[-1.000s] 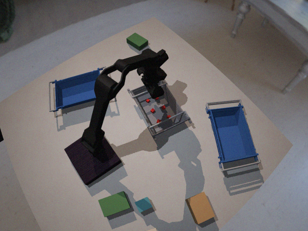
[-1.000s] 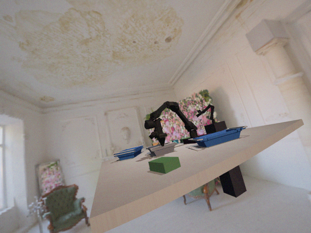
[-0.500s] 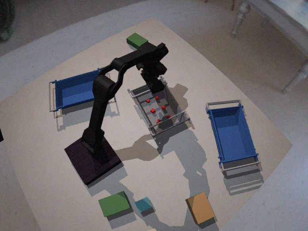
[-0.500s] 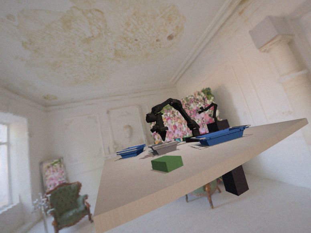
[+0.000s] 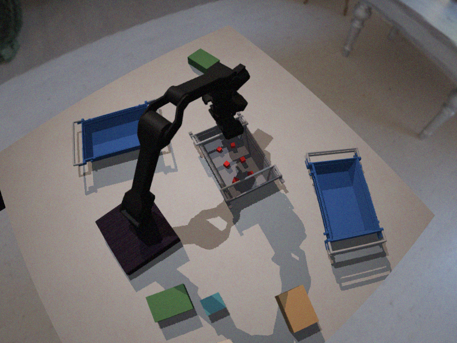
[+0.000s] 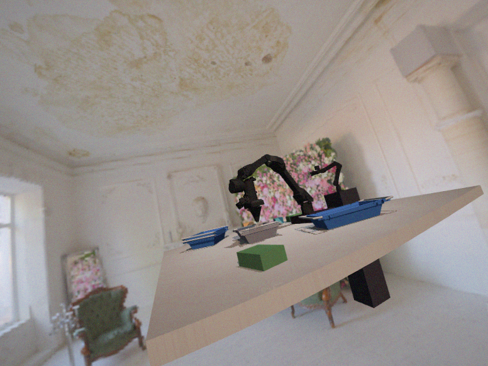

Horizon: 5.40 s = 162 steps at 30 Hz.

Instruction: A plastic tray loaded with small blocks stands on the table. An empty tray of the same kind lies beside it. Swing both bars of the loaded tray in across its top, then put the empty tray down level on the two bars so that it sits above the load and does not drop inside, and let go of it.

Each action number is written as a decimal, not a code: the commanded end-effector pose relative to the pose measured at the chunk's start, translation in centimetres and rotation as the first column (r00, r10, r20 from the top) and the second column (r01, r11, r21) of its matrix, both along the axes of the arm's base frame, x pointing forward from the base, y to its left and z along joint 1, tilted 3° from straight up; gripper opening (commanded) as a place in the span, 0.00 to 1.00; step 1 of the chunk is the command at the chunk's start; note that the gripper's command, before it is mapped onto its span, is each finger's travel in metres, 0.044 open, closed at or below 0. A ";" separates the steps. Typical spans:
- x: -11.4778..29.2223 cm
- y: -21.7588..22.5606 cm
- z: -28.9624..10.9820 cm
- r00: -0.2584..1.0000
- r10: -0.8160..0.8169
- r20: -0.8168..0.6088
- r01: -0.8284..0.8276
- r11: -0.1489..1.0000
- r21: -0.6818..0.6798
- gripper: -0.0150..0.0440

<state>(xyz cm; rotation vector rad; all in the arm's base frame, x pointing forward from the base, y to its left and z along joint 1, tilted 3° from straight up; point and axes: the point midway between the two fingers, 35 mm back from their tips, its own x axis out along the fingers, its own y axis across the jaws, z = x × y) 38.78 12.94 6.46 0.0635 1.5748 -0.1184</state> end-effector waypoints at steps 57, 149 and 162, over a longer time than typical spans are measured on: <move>0.0 0.0 0.0 1.000 0.000 0.000 0.000 1.000 0.000 0.25; -35.1 13.8 -7.5 0.985 -0.171 -0.024 0.172 0.985 0.010 0.61; -35.1 13.8 -7.5 0.985 -0.171 -0.024 0.172 0.985 0.010 0.46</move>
